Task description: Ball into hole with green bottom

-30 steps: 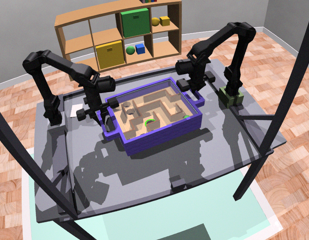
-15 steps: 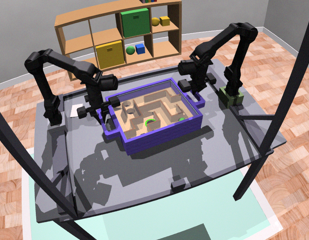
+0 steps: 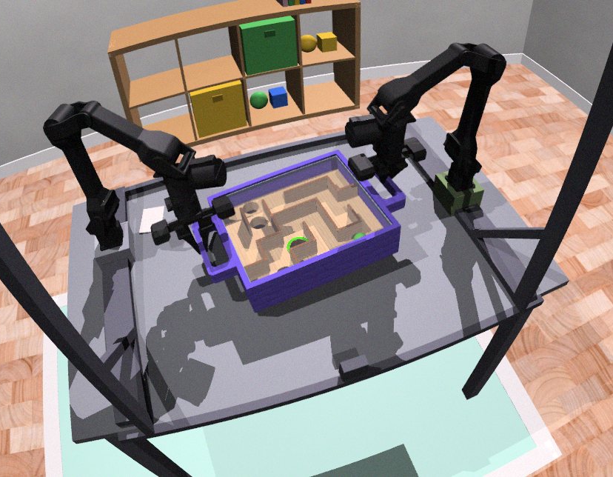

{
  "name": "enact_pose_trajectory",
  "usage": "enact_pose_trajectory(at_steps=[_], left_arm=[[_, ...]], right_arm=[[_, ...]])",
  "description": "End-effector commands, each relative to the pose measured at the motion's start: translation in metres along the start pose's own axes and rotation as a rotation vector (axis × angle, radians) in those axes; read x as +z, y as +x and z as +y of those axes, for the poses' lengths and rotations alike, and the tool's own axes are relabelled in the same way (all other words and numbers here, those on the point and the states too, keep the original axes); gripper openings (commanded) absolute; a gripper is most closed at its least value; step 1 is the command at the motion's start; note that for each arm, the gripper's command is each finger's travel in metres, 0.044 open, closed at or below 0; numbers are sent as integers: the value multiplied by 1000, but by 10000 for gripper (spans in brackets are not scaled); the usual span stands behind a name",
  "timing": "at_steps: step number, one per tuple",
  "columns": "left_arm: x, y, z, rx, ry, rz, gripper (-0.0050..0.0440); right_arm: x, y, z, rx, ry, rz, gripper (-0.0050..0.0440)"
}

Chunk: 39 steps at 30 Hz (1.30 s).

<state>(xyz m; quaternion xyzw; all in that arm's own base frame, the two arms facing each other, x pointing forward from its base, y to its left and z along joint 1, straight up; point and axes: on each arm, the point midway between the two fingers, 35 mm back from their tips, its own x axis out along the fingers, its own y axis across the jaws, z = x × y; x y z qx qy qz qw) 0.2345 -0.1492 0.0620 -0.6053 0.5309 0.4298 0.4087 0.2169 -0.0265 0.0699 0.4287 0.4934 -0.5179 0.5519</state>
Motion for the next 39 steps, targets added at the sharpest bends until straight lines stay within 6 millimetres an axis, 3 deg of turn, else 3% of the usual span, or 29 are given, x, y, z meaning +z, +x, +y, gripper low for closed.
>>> enact_pose_trajectory(at_steps=[1, 2, 4, 11, 14, 18, 28, 39], left_arm=[[-9, -9, 0, -38, 17, 56, -50], [-13, -18, -6, -19, 14, 57, -50], [-14, -19, -7, 8, 8, 41, -50], [-16, -24, -6, 27, 2, 44, -50], [-18, -32, -12, 63, -10, 38, -50], [-21, -38, -12, 88, -14, 35, -50], [-18, -31, -6, 53, -9, 41, -50], [-9, -8, 1, -40, 16, 38, -50]], right_arm=[[4, -15, 5, 19, 2, 7, -50], [2, -4, -3, 35, 4, 7, -50], [1, 1, -5, 50, 10, -11, -50], [1, 2, -2, 83, 9, -12, -50], [-1, 15, -8, 110, 18, -17, -50], [-1, 17, -5, 142, 21, -21, -50], [1, 6, 0, 115, 21, -17, -50], [4, -15, 6, 14, 5, -14, -50]])
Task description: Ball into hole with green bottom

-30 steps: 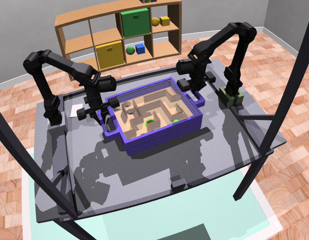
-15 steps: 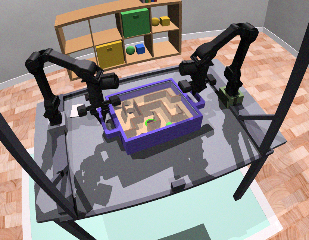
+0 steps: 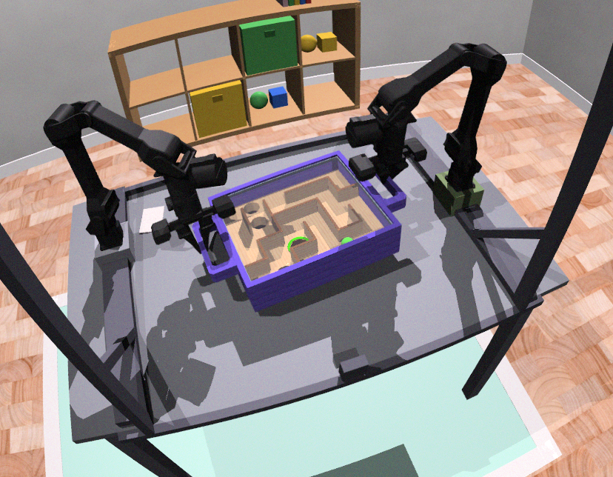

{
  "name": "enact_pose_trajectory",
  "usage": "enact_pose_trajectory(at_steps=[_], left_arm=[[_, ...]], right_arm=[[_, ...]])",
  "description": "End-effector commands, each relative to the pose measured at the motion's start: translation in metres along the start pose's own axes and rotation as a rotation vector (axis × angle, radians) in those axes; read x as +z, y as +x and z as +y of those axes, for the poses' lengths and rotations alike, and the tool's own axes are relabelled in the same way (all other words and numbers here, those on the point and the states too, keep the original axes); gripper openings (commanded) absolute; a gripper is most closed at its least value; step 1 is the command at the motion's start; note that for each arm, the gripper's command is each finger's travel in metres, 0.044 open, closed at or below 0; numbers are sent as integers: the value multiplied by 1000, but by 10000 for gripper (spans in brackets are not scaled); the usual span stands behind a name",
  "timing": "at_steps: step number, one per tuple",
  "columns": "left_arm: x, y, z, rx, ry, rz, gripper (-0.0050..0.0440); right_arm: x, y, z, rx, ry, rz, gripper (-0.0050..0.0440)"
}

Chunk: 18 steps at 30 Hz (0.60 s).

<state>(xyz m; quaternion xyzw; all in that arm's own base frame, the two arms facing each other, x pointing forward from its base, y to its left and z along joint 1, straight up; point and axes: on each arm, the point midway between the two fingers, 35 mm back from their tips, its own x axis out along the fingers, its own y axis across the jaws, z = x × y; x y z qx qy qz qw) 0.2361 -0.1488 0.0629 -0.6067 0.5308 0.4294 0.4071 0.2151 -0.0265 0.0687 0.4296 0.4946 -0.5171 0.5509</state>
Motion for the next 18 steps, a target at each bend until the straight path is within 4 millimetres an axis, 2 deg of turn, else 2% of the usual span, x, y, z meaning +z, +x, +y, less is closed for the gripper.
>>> enact_pose_trajectory(at_steps=[1, 7, 8, 9, 18], left_arm=[[-9, -5, 3, -46, 21, 37, -50], [-14, -13, -2, -40, 21, 43, -50], [-15, -14, -3, -11, 12, 27, -50], [-13, -16, -5, -1, 11, 35, -50], [-17, -30, -10, 65, -8, 37, -50]], right_arm=[[4, -18, 8, 7, 4, -17, -50], [4, -17, 6, 33, 8, -22, -50], [1, -5, -1, 31, 8, -28, -50], [2, -2, -3, 40, 5, -19, -50], [-1, 12, -5, 111, 14, -8, -50]])
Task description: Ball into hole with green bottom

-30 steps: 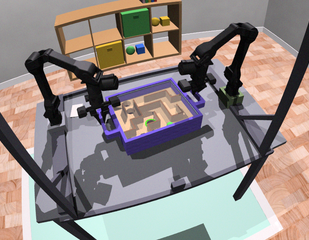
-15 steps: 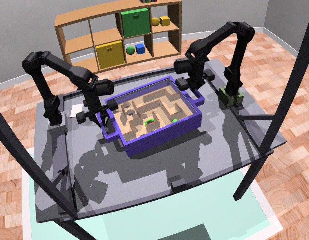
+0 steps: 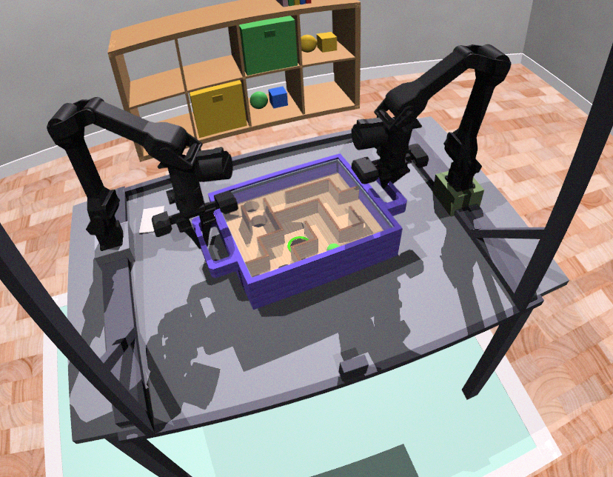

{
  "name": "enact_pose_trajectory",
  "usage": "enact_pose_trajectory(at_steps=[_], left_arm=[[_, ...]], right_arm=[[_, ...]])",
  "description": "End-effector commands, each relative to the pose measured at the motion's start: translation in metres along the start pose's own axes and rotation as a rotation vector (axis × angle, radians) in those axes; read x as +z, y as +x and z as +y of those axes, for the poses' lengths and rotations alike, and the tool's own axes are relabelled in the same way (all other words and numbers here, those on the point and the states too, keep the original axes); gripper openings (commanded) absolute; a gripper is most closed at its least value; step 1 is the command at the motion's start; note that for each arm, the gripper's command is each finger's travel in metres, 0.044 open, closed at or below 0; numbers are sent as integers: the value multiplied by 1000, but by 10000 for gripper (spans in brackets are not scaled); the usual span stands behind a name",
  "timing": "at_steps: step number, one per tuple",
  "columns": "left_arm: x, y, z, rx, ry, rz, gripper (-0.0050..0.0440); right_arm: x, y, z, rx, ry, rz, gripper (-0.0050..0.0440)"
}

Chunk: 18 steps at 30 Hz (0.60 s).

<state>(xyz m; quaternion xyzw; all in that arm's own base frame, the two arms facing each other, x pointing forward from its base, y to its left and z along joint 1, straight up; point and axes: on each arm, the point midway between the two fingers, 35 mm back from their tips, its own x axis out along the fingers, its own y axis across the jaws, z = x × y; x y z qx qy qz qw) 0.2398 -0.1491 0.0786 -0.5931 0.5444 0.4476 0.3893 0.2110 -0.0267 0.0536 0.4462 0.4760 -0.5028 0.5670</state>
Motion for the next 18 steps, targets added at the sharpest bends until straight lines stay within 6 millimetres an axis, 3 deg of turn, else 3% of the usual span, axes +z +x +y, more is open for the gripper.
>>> enact_pose_trajectory(at_steps=[1, 5, 6, 9, 18], left_arm=[[-13, -18, -4, 11, 11, 42, -50], [-13, -18, -2, 9, 12, 41, -50], [-14, -22, -5, 33, 3, 41, -50], [-15, -22, -3, 5, 14, 52, -50], [-3, -1, 4, -62, 31, 77, -50]], right_arm=[[1, -1, -1, 54, 6, 0, -50], [3, -4, 1, 61, 8, -12, -50], [0, 4, -2, 75, 9, 0, -50], [3, -6, 5, 78, 10, 0, -50], [8, -22, 11, -11, -3, 35, -50]])
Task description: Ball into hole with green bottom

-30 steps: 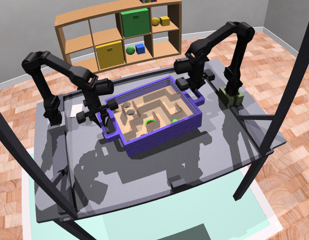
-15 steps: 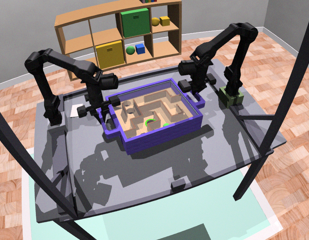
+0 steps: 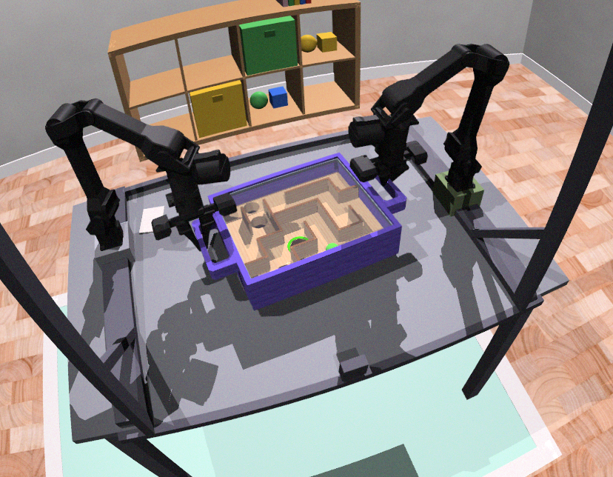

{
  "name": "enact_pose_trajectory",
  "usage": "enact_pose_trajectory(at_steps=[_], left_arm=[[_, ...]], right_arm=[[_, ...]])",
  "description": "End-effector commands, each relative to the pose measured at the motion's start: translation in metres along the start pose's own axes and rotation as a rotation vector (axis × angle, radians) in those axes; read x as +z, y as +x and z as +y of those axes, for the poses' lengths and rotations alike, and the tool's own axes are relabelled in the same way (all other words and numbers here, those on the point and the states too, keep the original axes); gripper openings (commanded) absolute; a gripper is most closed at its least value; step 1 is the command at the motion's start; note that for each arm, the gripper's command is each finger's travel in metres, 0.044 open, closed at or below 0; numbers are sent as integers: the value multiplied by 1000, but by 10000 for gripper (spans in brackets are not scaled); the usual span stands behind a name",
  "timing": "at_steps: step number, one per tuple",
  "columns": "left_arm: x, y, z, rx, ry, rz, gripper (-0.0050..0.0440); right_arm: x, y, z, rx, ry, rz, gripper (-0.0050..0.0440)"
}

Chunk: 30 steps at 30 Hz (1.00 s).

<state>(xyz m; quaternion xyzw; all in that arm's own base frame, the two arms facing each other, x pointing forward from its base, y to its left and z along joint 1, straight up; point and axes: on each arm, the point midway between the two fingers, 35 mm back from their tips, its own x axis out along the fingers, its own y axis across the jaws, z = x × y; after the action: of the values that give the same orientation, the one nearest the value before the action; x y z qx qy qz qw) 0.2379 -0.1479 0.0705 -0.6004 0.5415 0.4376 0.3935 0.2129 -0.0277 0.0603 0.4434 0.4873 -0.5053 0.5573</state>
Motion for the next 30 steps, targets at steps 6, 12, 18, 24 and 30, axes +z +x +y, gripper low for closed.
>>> enact_pose_trajectory(at_steps=[6, 12, 18, 24, 30], left_arm=[[-7, -1, 4, -70, 27, 34, -50], [-12, -8, -1, -40, 25, 27, -50], [-16, -19, -4, 0, 13, 29, -50], [-11, -10, 2, -24, 18, 42, -50], [-6, 0, 5, -69, 30, 65, -50]], right_arm=[[4, -22, 10, -20, 0, -21, -50], [2, -12, 1, -2, 4, -30, -50], [0, -2, -2, 48, 6, -22, -50], [3, -13, 6, 30, 3, -7, -50], [6, -23, 10, -17, -4, 15, -50]])
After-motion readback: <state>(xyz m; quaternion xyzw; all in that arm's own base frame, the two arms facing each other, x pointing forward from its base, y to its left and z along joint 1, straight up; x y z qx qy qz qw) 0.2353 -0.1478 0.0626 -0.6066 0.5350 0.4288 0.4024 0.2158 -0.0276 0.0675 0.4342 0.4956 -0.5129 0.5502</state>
